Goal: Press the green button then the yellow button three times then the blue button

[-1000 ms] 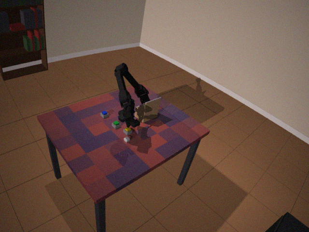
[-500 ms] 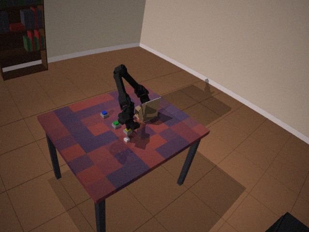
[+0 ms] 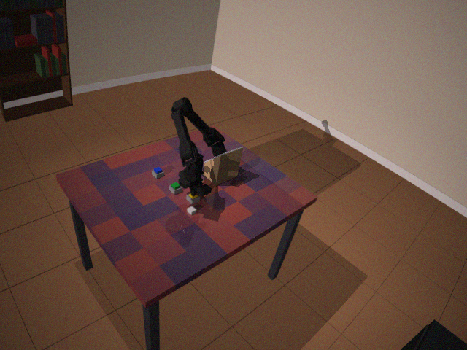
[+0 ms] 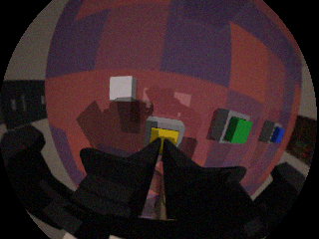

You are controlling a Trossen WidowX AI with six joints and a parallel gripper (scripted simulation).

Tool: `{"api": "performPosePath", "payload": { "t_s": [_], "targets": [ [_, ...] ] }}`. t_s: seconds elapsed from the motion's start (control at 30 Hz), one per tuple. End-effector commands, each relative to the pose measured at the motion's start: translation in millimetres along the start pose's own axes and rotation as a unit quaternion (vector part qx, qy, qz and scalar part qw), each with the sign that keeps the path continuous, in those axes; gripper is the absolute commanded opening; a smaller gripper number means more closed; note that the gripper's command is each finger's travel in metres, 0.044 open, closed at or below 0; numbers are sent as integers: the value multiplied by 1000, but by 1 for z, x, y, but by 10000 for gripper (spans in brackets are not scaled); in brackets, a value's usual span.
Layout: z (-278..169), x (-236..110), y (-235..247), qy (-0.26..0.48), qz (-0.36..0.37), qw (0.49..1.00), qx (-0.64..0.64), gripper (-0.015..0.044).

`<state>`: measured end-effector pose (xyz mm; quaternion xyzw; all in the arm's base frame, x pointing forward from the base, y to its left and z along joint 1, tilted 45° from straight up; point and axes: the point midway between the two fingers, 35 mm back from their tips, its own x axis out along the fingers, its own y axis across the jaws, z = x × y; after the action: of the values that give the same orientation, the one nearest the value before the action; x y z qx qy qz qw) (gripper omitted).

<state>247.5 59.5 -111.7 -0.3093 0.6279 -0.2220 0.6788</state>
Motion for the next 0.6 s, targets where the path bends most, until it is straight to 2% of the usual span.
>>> {"api": "performPosePath", "payload": {
  "t_s": [0.0,0.17,0.57],
  "targets": [
    [-2,2,-1,2,-4,1000,-5,20],
    [-1,-33,-1,2,-3,1000,-5,20],
    [-1,-21,-1,2,-3,1000,-5,20]
  ]
}}
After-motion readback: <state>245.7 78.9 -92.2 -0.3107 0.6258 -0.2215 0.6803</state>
